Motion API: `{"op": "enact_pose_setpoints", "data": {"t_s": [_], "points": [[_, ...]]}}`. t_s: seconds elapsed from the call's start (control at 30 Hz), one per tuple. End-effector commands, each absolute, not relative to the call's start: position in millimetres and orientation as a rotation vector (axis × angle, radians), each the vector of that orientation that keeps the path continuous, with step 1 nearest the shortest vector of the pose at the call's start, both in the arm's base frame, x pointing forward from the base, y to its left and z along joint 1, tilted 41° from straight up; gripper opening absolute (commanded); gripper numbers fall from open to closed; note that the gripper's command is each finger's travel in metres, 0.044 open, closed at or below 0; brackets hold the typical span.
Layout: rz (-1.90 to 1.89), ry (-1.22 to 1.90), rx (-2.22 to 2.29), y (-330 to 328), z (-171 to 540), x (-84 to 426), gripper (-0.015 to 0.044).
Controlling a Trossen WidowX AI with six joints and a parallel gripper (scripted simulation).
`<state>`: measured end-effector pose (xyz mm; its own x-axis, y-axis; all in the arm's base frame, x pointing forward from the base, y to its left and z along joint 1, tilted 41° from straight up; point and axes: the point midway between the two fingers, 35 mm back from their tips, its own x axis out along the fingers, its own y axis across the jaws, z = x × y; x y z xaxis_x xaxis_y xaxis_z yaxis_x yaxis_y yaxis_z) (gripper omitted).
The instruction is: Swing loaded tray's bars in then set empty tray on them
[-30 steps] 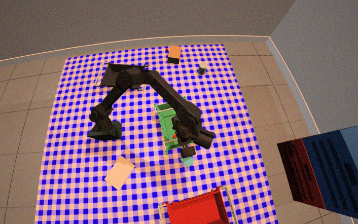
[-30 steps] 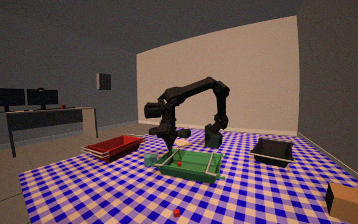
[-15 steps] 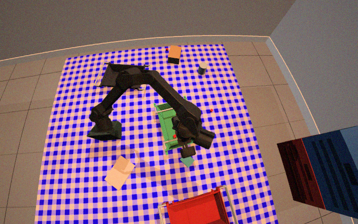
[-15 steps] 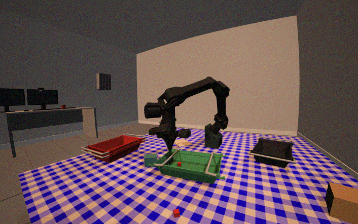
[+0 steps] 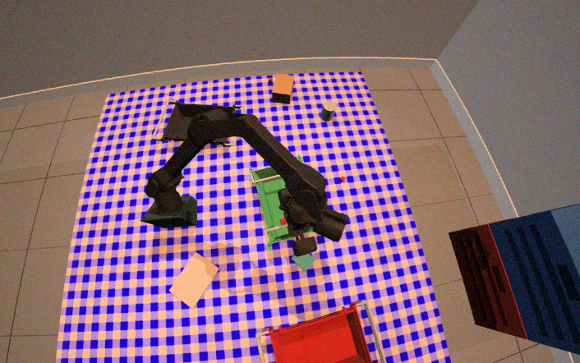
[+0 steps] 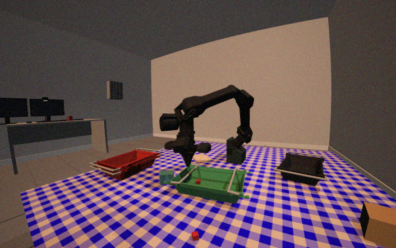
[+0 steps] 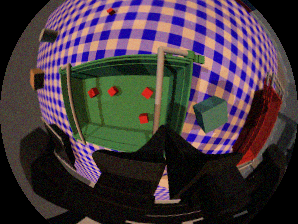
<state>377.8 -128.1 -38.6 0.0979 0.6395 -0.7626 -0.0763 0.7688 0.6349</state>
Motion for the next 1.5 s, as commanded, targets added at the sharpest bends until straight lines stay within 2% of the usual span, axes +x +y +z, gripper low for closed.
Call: {"op": "enact_pose_setpoints", "data": {"t_s": [0.0, 0.03, 0.3, 0.6, 0.67, 0.87, 1.03, 1.23, 1.47], "points": [[0.564, 1.382, 0.503, -128.1, -38.6, 377.8, 0.0000], [0.564, 1.382, 0.503, -128.1, -38.6, 377.8, 0.0000], [0.563, 1.382, 0.503, -132.4, -34.0, 377.8, 0.0210], [0.562, 1.385, 0.502, -185.2, 32.3, 365.2, 0.0440], [0.566, 1.394, 0.491, -157.7, 13.1, 373.4, 0.0440], [0.494, 1.470, 0.437, -80.0, 62.2, 384.4, 0.0440], [0.421, 1.511, 0.411, -8.6, 101.7, 374.8, 0.0440], [0.339, 1.518, 0.402, 72.3, 143.6, 338.0, 0.0440], [0.274, 1.486, 0.426, 142.3, 178.0, 268.7, 0.0440]]}}
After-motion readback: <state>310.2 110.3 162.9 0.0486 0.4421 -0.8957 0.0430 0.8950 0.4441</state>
